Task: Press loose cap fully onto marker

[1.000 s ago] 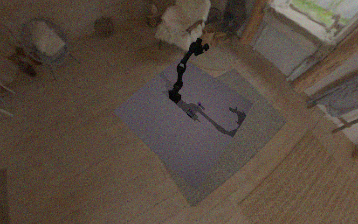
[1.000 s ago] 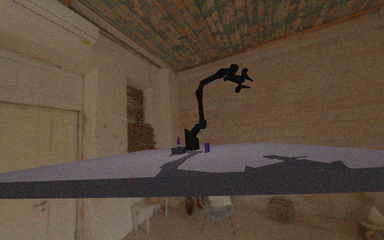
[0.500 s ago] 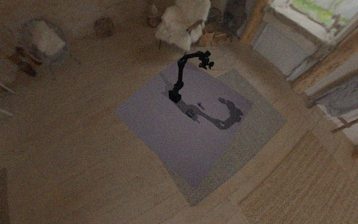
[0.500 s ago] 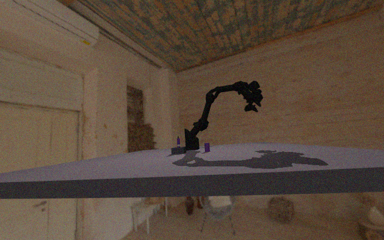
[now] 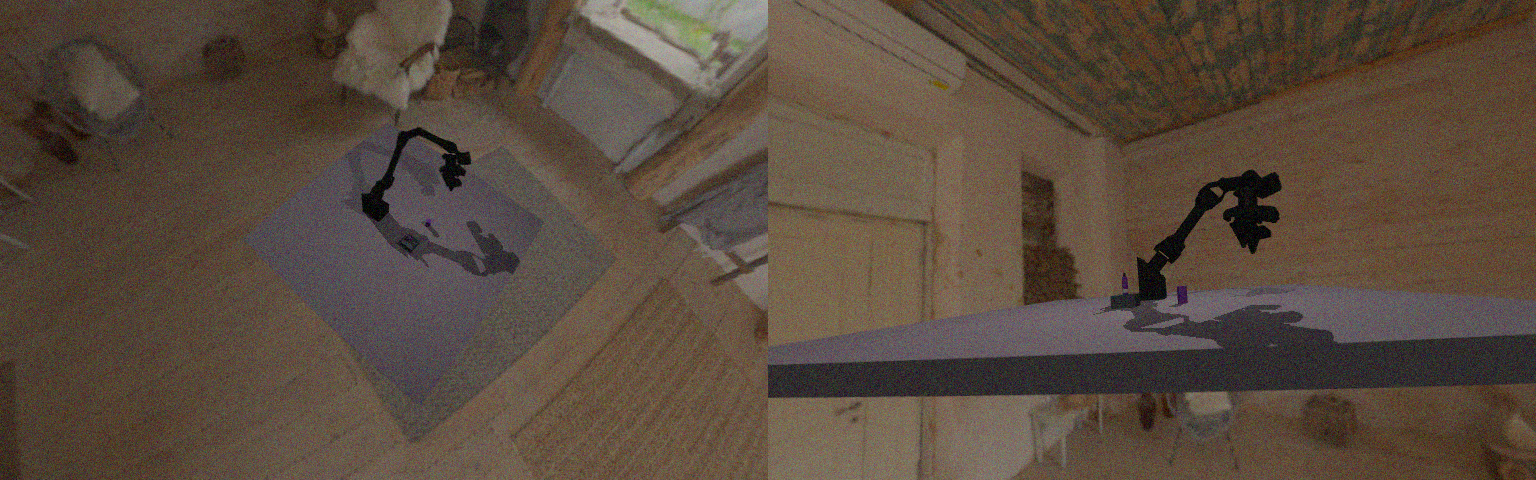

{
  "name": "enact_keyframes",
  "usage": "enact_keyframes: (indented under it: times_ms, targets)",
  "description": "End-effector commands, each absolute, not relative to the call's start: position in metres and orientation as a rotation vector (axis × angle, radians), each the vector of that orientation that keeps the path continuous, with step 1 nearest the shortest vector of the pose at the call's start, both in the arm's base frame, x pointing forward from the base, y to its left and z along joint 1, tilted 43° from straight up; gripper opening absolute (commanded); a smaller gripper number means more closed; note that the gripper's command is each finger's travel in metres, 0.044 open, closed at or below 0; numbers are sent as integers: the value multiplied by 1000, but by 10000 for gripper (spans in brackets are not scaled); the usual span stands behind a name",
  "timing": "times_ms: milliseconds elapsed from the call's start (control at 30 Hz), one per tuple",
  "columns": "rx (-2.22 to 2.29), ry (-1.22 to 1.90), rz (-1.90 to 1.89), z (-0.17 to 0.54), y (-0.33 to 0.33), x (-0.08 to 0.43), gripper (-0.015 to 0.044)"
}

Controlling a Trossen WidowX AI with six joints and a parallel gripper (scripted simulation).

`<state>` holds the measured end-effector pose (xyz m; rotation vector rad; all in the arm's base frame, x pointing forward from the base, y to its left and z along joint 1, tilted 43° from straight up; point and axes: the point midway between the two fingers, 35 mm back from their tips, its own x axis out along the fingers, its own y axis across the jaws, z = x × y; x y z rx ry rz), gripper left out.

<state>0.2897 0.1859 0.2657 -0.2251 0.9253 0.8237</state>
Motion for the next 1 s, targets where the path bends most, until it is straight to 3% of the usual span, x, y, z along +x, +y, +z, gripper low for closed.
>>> enact_keyframes:
  times_ms: [0, 333, 967]
  targets:
    - [53, 1169, 694, 211, 148, 311, 242]
    - [845, 1547, 331, 111, 53, 316, 242]
    - [867, 1553, 323, 82, 73, 313, 242]
